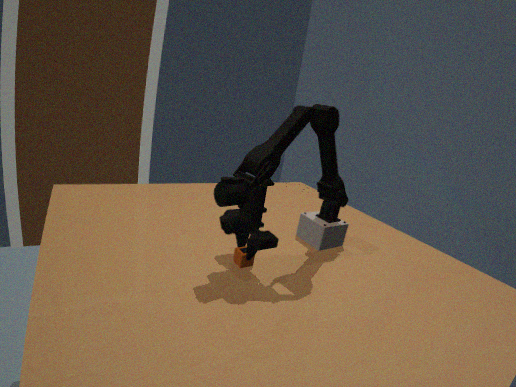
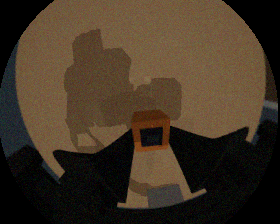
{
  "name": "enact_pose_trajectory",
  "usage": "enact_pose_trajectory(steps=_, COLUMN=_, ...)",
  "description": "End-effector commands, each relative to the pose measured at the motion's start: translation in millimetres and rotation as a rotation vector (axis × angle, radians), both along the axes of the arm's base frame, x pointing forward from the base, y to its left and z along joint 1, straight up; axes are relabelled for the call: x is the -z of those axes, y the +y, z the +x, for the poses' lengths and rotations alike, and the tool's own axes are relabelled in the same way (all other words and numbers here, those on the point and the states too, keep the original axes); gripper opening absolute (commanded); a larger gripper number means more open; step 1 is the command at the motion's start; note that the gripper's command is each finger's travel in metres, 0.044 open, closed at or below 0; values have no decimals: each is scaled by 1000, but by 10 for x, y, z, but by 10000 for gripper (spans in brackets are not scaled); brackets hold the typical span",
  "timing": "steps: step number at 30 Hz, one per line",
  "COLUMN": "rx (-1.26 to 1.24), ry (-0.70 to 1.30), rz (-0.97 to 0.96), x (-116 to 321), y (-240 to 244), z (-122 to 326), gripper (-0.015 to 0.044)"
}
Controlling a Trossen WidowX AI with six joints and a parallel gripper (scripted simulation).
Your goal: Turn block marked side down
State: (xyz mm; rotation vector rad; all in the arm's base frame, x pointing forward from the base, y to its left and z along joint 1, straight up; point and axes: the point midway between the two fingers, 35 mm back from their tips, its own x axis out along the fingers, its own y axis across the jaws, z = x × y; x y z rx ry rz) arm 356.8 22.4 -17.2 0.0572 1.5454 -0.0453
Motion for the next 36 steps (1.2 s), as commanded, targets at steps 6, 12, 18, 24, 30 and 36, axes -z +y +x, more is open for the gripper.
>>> enact_pose_trajectory(steps=6, rx=-1, ry=-5, rz=-2, x=-286, y=-3, z=4, gripper=0)
enact_pose_trajectory(steps=12, rx=-1, ry=-61, rz=-8, x=-255, y=-2, z=17, gripper=0)
enact_pose_trajectory(steps=18, rx=0, ry=-155, rz=-16, x=-214, y=0, z=31, gripper=0)
enact_pose_trajectory(steps=24, rx=-1, ry=-249, rz=-23, x=-185, y=2, z=31, gripper=0)
enact_pose_trajectory(steps=30, rx=-1, ry=-342, rz=-28, x=-172, y=4, z=18, gripper=0)
enact_pose_trajectory(steps=36, rx=0, ry=-436, rz=-32, x=-176, y=4, z=-9, gripper=0)
